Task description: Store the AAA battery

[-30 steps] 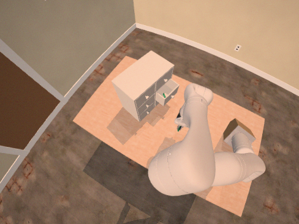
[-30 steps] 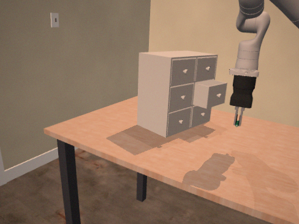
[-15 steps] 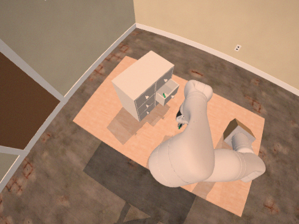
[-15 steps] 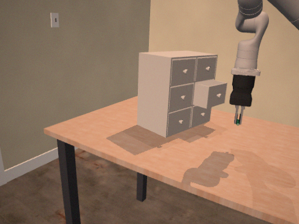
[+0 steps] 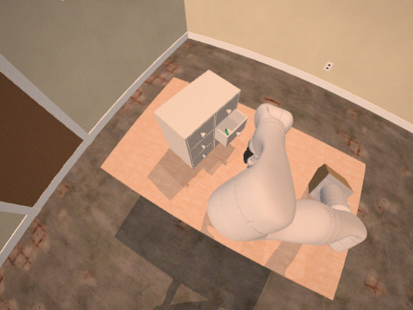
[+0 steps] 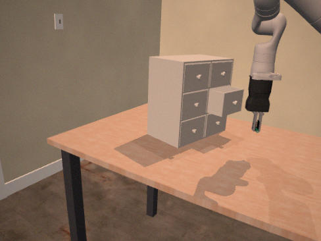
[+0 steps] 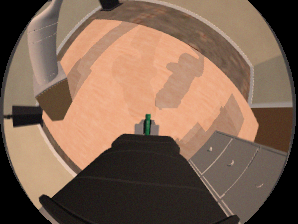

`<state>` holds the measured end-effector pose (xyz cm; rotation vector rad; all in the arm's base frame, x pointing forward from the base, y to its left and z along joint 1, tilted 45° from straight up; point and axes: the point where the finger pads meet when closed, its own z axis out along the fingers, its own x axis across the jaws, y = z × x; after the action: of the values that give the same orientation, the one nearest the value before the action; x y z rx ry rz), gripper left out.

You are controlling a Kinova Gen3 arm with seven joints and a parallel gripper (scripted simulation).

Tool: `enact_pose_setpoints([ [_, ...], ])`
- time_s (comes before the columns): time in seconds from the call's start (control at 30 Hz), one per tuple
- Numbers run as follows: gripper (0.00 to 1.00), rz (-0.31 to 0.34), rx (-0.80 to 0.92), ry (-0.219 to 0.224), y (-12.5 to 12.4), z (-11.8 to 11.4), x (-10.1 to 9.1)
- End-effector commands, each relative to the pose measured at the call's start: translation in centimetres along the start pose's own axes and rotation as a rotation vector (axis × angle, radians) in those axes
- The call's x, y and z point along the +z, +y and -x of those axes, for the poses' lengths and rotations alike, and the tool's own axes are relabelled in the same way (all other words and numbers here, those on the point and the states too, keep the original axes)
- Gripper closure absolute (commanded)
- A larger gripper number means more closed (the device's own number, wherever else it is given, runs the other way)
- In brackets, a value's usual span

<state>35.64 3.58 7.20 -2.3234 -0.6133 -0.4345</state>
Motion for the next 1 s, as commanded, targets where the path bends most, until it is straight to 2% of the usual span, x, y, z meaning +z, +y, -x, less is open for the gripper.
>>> enact_pose_setpoints([
  [0.0,0.76,0.002,-0.01,0.003,0.7,0.3,0.0],
  [0.97,0.76,0.002,-0.493,0.002,6.3,2.4,0.0],
])
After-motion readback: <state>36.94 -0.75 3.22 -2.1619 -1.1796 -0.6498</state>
